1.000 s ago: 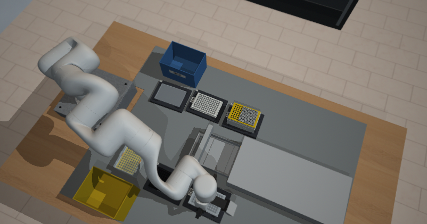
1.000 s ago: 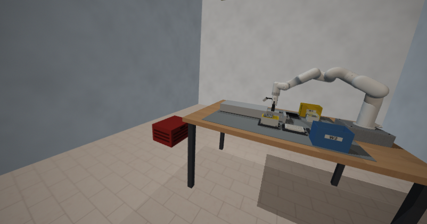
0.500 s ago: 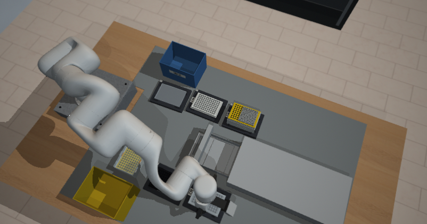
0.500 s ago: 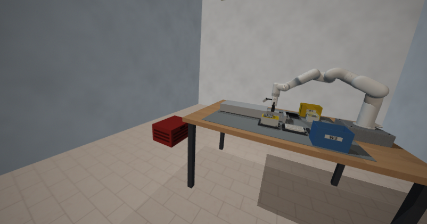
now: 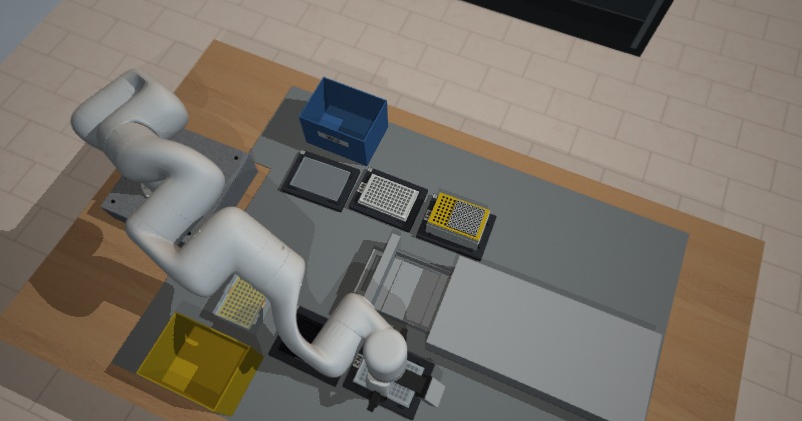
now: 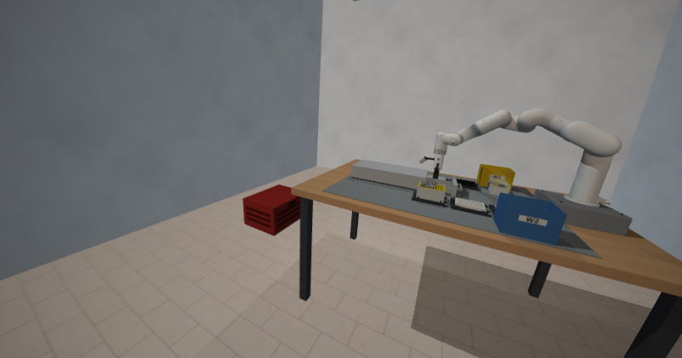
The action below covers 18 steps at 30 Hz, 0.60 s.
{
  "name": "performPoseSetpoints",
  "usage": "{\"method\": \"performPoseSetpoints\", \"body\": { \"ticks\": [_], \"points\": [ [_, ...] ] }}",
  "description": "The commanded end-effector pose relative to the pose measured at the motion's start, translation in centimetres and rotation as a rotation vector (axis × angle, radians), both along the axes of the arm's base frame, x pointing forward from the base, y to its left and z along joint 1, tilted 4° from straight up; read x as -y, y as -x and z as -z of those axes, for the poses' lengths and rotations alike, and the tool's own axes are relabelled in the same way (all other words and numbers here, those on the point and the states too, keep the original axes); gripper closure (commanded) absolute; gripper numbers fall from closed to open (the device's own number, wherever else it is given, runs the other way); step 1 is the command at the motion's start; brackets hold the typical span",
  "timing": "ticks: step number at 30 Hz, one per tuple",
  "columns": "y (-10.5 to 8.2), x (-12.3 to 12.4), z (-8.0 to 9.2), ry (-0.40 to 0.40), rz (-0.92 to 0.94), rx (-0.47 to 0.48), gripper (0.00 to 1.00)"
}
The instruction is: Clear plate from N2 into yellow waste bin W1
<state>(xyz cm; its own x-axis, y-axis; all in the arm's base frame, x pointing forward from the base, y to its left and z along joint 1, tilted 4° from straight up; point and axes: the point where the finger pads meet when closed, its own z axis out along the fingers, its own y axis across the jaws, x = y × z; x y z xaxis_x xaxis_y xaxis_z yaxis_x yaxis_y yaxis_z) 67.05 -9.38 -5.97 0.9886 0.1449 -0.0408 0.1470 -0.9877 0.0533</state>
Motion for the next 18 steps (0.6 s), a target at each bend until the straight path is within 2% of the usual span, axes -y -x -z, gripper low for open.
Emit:
{"method": "performPoseSetpoints", "body": {
  "ticks": [1, 2, 3, 18],
  "points": [
    [-0.21, 0.01, -0.3, 0.001, 0.0, 0.006, 0.0],
    [-0.21, 0.01, -0.3, 0.001, 0.0, 0.006, 0.0],
    [-0.22, 0.0, -0.36, 0.001, 0.0, 0.006, 1.0],
    [-0.21, 0.0, -0.4, 0.001, 0.0, 0.006, 1.0]
  ]
}}
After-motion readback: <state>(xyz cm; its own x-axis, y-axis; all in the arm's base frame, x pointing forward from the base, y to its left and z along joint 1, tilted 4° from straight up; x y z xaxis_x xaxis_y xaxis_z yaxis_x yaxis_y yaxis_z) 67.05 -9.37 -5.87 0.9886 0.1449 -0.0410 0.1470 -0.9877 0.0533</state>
